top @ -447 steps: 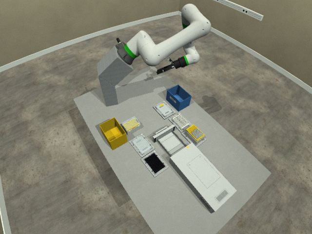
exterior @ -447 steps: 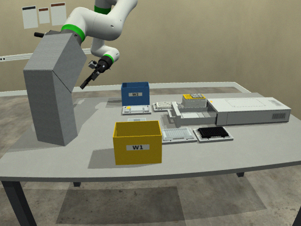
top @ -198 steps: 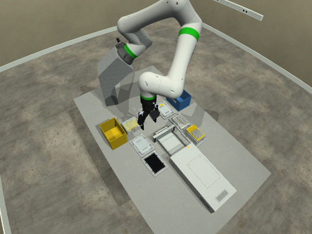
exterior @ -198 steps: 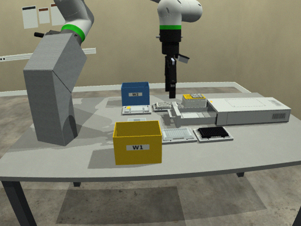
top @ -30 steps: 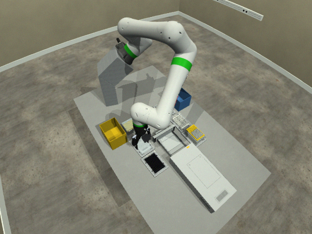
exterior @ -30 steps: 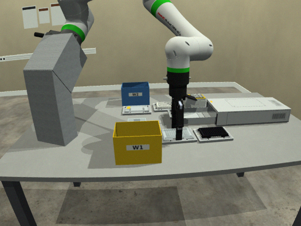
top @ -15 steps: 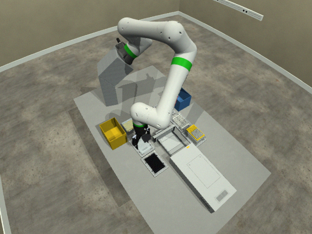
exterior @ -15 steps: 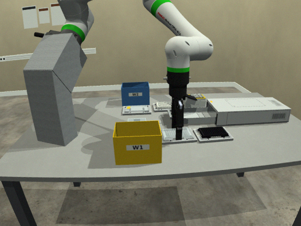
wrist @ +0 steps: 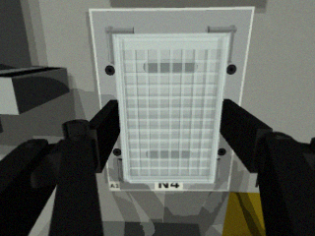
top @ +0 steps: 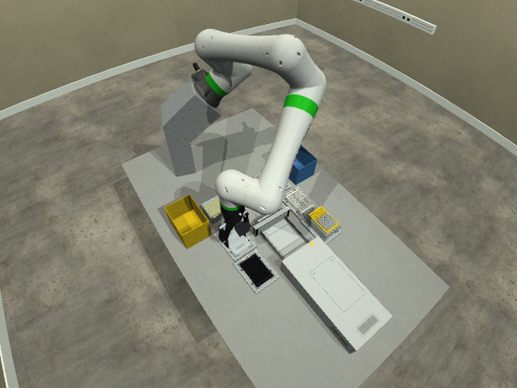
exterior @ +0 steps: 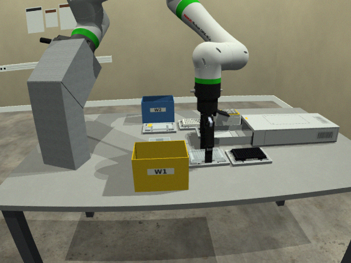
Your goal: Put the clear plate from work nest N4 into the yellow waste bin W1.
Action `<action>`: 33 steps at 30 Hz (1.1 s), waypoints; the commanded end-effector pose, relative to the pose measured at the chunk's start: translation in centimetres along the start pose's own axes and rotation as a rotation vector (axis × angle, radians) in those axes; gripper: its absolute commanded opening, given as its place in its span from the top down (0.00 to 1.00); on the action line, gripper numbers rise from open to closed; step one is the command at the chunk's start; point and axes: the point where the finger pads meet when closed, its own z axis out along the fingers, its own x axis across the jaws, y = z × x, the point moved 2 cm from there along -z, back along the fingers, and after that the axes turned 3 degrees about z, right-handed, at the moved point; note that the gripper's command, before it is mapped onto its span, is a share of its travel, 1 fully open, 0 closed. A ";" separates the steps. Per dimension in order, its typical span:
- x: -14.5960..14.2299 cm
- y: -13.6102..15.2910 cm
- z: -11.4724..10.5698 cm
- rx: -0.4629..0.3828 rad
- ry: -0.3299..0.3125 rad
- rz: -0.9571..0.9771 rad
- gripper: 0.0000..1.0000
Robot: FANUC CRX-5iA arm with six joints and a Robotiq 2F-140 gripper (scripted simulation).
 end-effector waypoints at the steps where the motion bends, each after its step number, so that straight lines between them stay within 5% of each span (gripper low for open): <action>1: 0.1 -0.1 -0.1 0.001 0.001 0.000 0.90; 33: 0.1 -0.1 -0.8 0.001 0.001 0.000 0.90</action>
